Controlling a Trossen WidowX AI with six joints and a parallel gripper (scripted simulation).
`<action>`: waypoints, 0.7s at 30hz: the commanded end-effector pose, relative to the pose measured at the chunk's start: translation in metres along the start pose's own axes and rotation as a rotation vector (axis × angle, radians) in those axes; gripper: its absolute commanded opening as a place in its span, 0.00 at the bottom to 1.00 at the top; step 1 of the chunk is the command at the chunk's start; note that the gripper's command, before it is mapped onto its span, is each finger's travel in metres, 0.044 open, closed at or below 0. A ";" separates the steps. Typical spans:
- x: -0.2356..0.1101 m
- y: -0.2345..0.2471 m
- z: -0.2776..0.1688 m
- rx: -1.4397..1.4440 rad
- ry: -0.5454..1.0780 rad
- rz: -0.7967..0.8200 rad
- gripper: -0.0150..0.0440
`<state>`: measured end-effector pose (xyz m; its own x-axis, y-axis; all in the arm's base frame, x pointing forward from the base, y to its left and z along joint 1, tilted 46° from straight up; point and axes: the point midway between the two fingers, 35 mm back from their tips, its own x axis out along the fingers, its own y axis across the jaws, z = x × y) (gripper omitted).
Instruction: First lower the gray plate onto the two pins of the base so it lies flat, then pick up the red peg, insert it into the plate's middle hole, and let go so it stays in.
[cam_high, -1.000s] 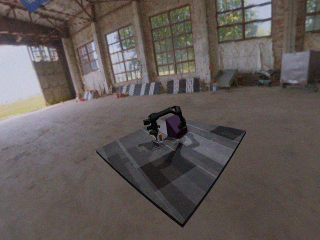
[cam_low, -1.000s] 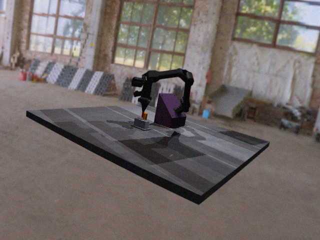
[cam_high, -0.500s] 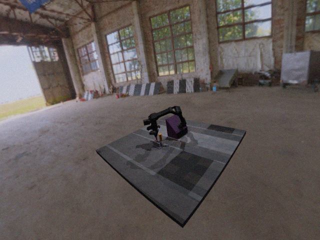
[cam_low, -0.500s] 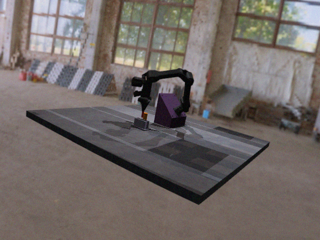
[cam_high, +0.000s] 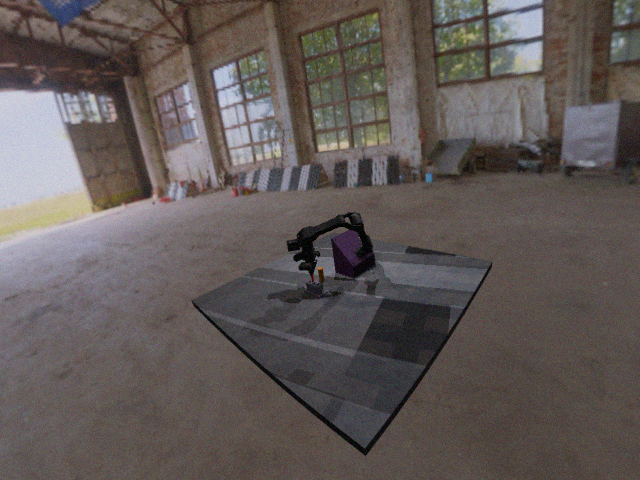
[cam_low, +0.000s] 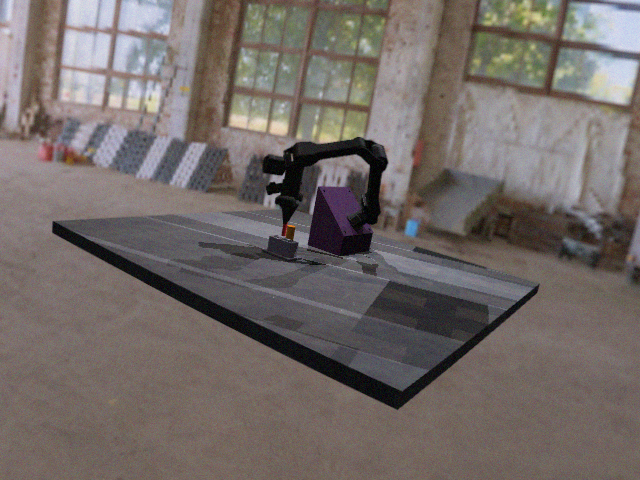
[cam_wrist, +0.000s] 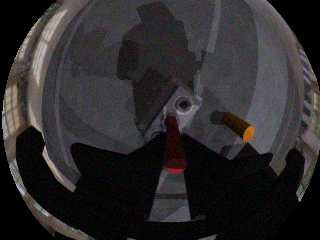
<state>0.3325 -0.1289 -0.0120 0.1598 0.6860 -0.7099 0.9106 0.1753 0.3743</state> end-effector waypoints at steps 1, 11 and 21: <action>0.008 -0.001 -0.003 0.005 0.010 -0.005 0.25; 0.012 -0.001 -0.002 0.001 0.007 -0.007 0.25; 0.011 0.000 -0.002 -0.002 0.003 -0.007 0.25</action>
<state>0.3332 -0.1202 -0.0190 0.1524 0.6869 -0.7106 0.9112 0.1809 0.3702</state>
